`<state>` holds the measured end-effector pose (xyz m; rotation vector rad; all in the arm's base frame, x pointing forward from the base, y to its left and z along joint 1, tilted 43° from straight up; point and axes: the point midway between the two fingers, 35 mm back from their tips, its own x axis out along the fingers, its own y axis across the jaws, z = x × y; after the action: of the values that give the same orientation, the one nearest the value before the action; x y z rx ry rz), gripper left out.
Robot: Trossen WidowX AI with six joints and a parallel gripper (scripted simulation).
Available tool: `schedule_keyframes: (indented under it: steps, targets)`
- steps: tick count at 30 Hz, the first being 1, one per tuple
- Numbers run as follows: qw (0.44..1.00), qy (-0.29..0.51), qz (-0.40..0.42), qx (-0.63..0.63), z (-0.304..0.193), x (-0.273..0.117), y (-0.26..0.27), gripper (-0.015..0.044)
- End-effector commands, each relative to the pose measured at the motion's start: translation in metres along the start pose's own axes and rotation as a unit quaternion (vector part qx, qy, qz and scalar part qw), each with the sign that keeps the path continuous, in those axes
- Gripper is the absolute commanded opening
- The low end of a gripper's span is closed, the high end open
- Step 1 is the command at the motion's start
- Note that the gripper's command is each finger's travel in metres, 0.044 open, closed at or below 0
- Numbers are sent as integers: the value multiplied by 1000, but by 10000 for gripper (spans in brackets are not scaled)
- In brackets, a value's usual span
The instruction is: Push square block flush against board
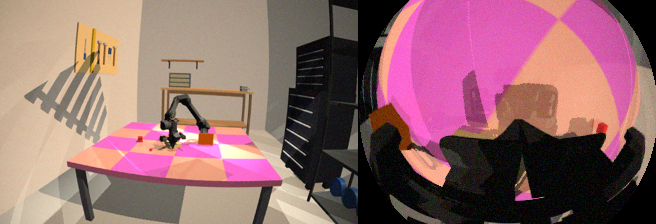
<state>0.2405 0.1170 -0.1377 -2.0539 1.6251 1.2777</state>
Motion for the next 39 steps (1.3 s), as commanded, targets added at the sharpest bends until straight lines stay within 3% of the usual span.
schedule_keyframes:
  steps: [1,18,22,28,39]
  targets:
    - [1000,-3,-3,4,6,-3,-3,0]
    - [1000,0,0,1,28,-2,-2,0]
    - [1000,-3,-2,4,28,-53,-2,0]
    - [1000,-3,-11,5,27,-57,-3,0]
    - [983,-4,-8,183,-2,-63,18,0]
